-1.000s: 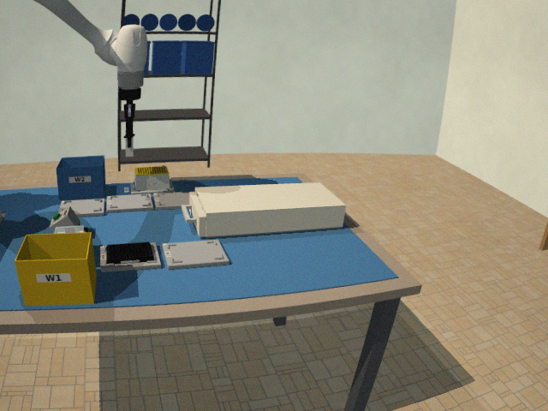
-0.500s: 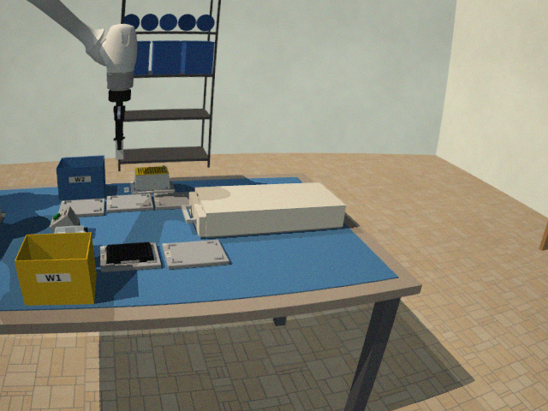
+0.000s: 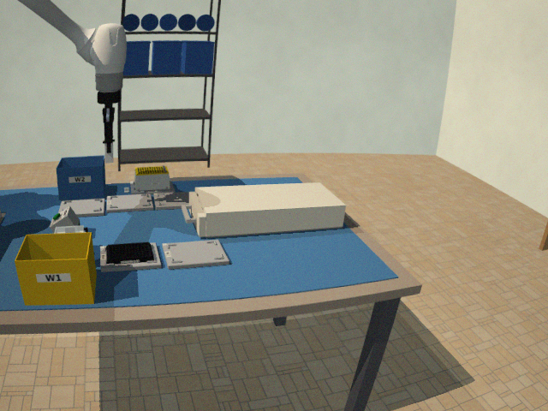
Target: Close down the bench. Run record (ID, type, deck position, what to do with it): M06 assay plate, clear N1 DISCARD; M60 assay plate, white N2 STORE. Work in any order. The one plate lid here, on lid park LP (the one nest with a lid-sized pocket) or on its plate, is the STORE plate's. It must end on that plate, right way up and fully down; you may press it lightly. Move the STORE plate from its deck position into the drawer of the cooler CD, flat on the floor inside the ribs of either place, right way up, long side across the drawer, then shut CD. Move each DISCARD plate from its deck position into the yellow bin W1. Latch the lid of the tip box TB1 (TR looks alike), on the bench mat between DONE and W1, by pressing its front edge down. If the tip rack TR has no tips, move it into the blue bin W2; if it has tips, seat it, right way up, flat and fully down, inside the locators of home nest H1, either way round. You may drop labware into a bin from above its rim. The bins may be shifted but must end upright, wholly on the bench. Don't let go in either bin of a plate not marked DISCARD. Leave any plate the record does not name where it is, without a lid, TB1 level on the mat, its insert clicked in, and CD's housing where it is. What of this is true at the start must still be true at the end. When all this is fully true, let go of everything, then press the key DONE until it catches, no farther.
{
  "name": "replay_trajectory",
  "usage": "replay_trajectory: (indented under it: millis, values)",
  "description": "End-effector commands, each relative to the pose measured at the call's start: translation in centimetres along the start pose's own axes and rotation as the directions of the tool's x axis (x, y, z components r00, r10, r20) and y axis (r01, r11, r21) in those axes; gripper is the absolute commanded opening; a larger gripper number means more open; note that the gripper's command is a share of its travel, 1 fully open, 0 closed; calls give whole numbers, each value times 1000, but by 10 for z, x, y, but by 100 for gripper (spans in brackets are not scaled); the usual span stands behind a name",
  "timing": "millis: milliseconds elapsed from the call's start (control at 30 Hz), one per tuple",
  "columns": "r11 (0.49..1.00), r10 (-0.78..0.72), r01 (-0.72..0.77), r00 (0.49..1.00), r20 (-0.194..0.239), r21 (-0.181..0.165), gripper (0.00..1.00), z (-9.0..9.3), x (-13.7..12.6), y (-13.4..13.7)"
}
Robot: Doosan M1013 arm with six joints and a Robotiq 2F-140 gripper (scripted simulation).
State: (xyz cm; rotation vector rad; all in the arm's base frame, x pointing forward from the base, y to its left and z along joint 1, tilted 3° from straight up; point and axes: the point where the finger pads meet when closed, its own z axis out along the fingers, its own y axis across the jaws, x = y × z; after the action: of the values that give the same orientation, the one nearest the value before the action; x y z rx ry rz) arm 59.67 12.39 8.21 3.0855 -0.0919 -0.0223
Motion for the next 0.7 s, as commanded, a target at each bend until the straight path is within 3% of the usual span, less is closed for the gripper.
replay_trajectory:
  millis: [0,667]
  values:
    - [1000,0,0,1000,0,0,0,-1,-6,7]
    - [1000,0,0,1000,0,0,0,-4,-53,61]
